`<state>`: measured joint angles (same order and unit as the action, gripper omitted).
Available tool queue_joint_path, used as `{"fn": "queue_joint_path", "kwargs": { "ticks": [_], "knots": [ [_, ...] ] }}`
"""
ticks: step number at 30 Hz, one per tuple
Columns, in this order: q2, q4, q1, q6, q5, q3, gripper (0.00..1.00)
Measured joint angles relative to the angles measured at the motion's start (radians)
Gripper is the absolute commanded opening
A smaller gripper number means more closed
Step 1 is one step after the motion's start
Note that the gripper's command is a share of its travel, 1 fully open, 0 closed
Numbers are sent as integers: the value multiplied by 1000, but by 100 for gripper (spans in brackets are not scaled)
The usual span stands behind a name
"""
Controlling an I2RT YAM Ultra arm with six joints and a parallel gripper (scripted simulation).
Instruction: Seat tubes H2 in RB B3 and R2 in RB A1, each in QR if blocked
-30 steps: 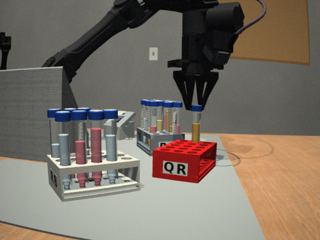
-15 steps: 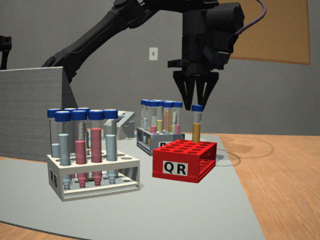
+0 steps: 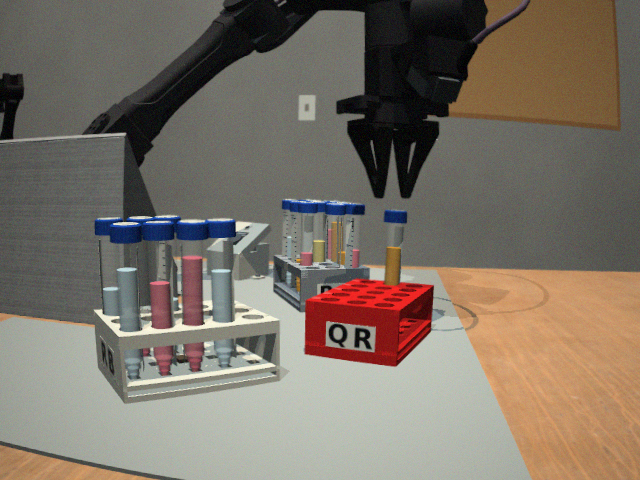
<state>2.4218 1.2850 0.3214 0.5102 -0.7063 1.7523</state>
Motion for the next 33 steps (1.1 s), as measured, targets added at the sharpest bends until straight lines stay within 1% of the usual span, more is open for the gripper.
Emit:
{"fn": "queue_joint_path", "kwargs": {
  "ticks": [8,19,24,25,27,33],
  "knots": [
    [-12,76,28,-32,12,48,30],
    [8,185,69,-80,27,150,30],
    [8,206,74,-87,30,159,30],
    [5,205,74,-95,31,153,30],
    [-10,202,77,-132,33,116,30],
    [-66,177,129,-322,62,-49,30]
  ]
}}
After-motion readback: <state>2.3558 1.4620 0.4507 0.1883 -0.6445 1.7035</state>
